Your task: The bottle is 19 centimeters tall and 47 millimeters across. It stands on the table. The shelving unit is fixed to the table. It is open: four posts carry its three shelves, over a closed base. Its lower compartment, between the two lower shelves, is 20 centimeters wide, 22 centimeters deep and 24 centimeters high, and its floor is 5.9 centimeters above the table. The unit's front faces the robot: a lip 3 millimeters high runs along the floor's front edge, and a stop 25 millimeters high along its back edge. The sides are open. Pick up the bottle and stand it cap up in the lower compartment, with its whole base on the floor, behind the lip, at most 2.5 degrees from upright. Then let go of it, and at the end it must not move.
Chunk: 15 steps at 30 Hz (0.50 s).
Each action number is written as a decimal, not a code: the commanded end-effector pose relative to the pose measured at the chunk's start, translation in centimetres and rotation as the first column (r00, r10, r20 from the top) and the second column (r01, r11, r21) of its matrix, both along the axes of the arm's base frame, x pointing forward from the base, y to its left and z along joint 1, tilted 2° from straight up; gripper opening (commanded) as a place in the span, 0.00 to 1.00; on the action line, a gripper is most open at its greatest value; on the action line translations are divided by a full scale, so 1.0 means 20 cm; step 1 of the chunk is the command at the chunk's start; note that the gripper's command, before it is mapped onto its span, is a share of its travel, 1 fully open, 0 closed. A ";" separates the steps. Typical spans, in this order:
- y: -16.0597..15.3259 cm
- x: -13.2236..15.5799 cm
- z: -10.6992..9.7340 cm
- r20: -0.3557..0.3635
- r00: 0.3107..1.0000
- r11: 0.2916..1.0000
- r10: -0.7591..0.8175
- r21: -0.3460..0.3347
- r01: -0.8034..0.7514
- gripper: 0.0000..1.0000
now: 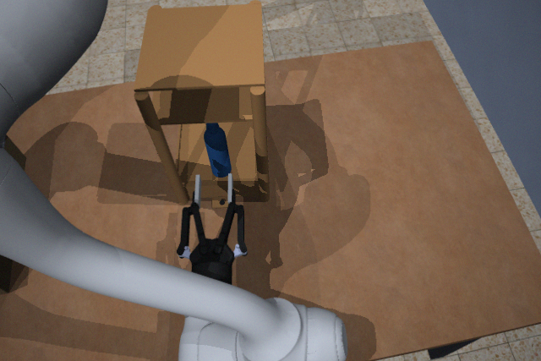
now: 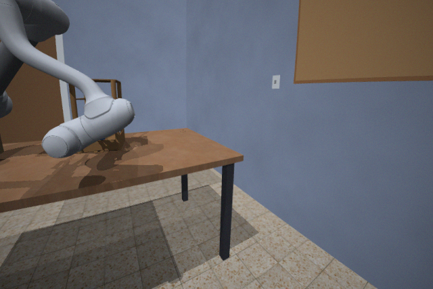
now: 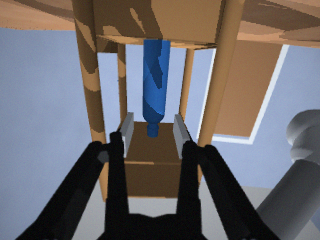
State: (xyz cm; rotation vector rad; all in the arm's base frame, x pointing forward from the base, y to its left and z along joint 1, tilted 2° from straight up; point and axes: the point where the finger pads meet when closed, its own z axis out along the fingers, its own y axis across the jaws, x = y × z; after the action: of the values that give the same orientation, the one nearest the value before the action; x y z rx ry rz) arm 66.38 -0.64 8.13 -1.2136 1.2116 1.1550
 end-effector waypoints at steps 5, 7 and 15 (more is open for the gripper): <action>-0.08 0.00 0.00 0.000 1.000 1.000 0.000 0.000 0.000 0.40; -0.08 0.00 0.00 0.000 1.000 1.000 0.000 0.000 0.000 0.40; -0.11 0.00 0.00 0.000 1.000 1.000 0.000 0.000 0.000 0.40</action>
State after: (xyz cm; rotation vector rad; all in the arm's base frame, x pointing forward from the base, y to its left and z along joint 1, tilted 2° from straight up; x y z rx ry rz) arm 66.32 -2.75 8.16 -1.2136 1.2116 1.1551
